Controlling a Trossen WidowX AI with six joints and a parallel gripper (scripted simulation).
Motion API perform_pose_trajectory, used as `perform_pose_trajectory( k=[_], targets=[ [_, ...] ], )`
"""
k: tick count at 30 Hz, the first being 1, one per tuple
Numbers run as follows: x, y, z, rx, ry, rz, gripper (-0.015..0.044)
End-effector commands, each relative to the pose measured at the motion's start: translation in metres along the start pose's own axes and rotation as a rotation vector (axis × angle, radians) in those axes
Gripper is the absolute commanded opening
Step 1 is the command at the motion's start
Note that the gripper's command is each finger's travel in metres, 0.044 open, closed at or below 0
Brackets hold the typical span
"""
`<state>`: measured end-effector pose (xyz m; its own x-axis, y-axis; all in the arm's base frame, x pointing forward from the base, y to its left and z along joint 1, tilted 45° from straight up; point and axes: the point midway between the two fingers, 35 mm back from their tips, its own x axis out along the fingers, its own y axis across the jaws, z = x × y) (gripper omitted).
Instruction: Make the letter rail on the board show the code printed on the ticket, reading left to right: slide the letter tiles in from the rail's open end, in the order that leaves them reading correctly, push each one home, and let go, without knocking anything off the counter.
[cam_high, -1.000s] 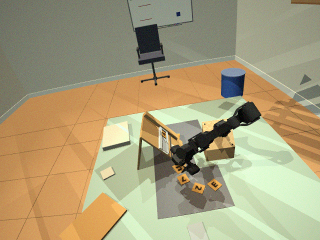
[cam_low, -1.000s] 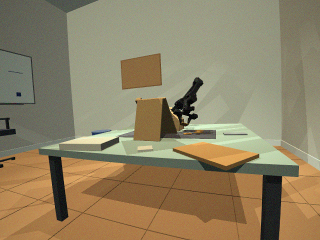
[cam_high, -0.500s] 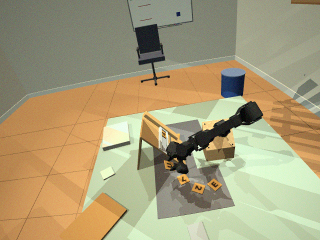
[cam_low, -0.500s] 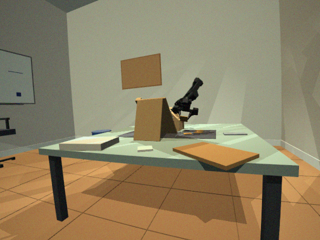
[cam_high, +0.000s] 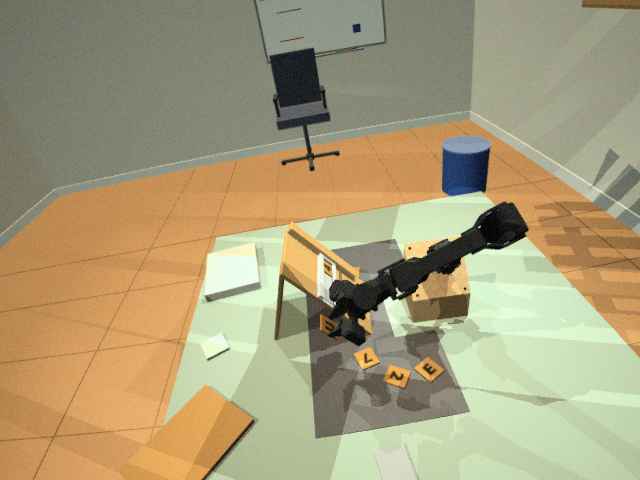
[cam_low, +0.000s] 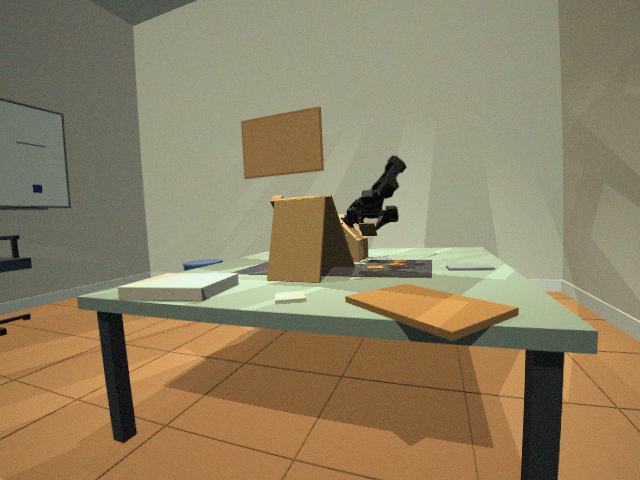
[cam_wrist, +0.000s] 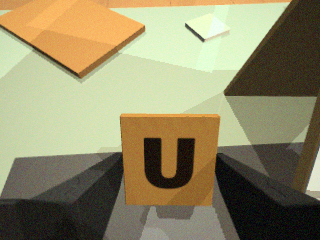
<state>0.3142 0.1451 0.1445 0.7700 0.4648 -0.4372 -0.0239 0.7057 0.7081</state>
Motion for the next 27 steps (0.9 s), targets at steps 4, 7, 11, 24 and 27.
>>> perform_pose_trajectory(
  k=[4,7,11,24,27],
  targets=[
    [-0.001,0.0019,0.003,0.01,-0.011,0.004,0.0],
    [-0.001,0.0019,0.003,0.01,-0.011,0.004,0.0],
    [-0.0011,0.002,0.0031,0.01,-0.011,0.004,0.0],
    [-0.0008,-0.0008,0.0022,0.01,-0.011,0.004,0.0],
    [-0.0007,-0.0027,0.0017,0.01,-0.011,0.004,0.0]
  ],
)
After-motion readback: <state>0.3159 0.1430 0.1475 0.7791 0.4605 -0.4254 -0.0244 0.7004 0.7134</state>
